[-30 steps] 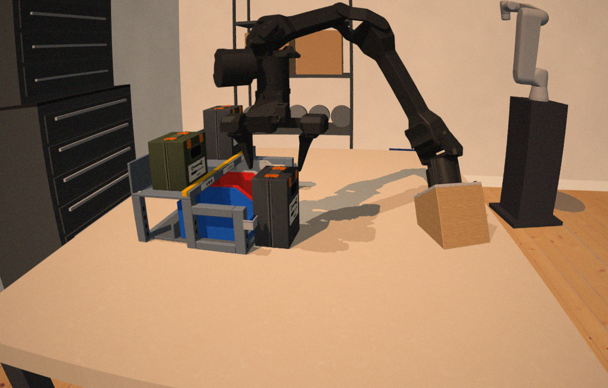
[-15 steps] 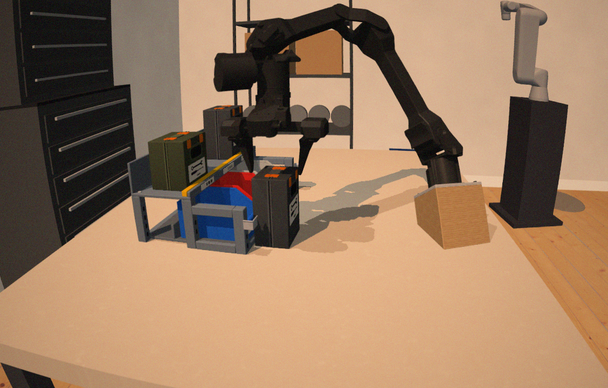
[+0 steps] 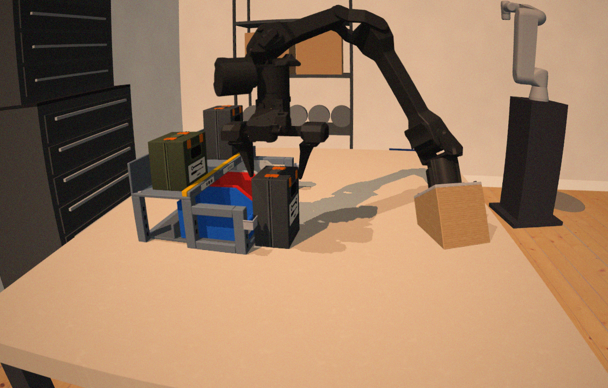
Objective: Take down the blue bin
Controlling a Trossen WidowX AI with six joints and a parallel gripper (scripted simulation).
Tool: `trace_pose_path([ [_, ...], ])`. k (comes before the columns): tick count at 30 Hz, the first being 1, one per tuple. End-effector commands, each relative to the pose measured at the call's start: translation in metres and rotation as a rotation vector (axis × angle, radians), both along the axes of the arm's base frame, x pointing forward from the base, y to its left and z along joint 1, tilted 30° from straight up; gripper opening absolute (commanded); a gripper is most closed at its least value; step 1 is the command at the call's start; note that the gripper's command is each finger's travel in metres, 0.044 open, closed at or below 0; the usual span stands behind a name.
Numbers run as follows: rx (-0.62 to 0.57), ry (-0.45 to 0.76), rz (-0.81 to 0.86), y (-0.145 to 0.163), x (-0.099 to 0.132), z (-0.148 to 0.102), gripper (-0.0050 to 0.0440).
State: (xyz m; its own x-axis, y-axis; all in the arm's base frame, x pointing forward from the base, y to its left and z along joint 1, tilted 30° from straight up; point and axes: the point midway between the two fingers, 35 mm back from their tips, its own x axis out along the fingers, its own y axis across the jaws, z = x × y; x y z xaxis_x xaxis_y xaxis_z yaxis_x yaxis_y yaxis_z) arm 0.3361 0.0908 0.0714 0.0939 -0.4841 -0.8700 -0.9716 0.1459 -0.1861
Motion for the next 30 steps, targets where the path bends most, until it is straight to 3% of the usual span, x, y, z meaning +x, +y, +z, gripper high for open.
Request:
trace_pose_path([
  [1, 0.008, -0.018, 0.002, 0.0, 0.002, 0.004, 0.044],
  [30, 0.002, -0.017, 0.004, -0.008, 0.004, -0.01, 0.044],
])
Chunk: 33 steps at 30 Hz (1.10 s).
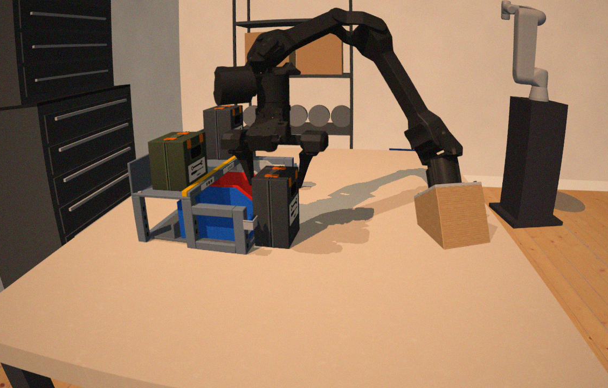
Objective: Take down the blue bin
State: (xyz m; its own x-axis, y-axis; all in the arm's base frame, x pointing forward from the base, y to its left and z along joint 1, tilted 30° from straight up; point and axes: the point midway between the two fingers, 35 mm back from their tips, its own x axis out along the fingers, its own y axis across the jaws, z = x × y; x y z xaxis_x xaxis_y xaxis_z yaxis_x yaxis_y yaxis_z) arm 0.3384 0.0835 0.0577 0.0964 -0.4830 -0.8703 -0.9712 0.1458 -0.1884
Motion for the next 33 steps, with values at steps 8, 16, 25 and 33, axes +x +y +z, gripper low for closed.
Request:
trace_pose_path([
  [8, 0.002, -0.015, 0.003, -0.006, 0.003, -0.005, 0.044],
  [16, 0.0, -0.015, 0.004, -0.008, 0.003, -0.007, 0.044],
  [25, 0.001, -0.015, 0.003, -0.012, 0.003, -0.013, 0.044],
  [33, 0.0, -0.015, 0.004, -0.013, 0.003, -0.015, 0.044],
])
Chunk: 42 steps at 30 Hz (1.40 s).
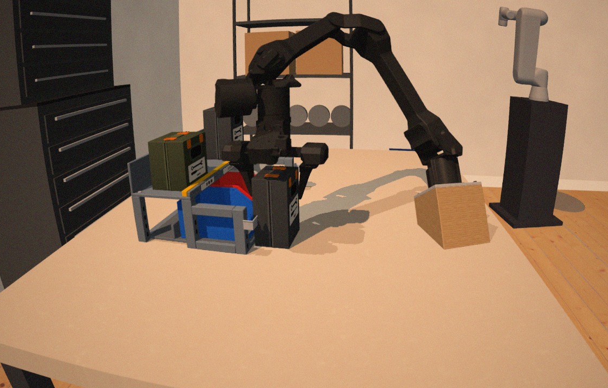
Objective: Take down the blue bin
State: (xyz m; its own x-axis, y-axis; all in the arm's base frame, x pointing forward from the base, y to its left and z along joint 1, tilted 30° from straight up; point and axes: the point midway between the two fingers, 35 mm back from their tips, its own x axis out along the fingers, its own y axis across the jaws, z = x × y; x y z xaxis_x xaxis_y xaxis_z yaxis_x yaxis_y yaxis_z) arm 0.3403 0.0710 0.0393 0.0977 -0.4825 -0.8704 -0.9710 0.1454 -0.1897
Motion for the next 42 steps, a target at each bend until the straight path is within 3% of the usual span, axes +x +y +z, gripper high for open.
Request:
trace_pose_path([
  [1, -0.001, -0.014, 0.004, -0.0009, 0.0015, 0.0035, 0.044],
  [42, 0.001, -0.012, 0.004, 0.0022, 0.0012, 0.0081, 0.044],
])
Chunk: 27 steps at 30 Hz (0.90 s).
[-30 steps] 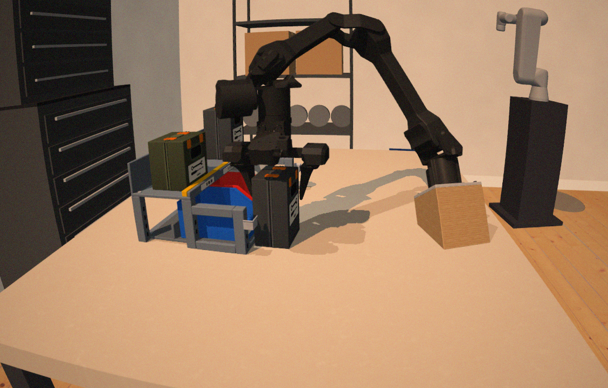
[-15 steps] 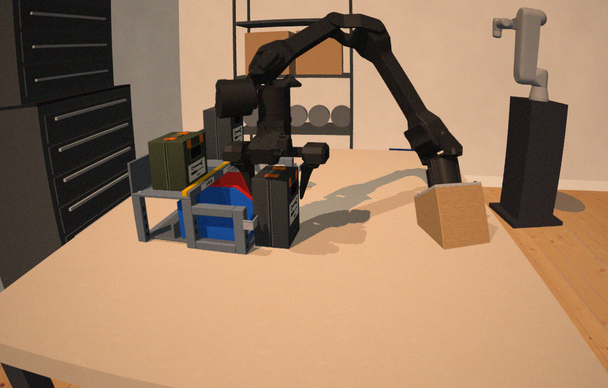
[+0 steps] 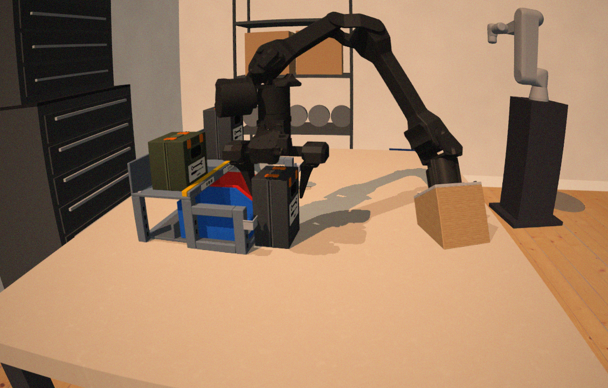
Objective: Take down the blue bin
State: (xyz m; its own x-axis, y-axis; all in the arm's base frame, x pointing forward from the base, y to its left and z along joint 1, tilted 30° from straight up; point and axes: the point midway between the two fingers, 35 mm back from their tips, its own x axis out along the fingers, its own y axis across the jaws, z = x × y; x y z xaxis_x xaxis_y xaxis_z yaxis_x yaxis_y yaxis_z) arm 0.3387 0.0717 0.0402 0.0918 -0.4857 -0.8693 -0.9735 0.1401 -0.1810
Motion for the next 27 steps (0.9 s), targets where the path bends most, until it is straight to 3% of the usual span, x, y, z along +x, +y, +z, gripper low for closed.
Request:
trace_pose_path([
  [1, 0.004, -0.022, -0.001, 0.0015, 0.0029, 0.0077, 0.044],
  [14, 0.003, -0.023, -0.001, 0.0015, 0.003, 0.0081, 0.044],
  [15, 0.008, -0.019, 0.001, 0.0021, 0.0027, 0.0069, 0.0],
  [27, 0.008, -0.019, 0.001, 0.0021, 0.0027, 0.0069, 0.0],
])
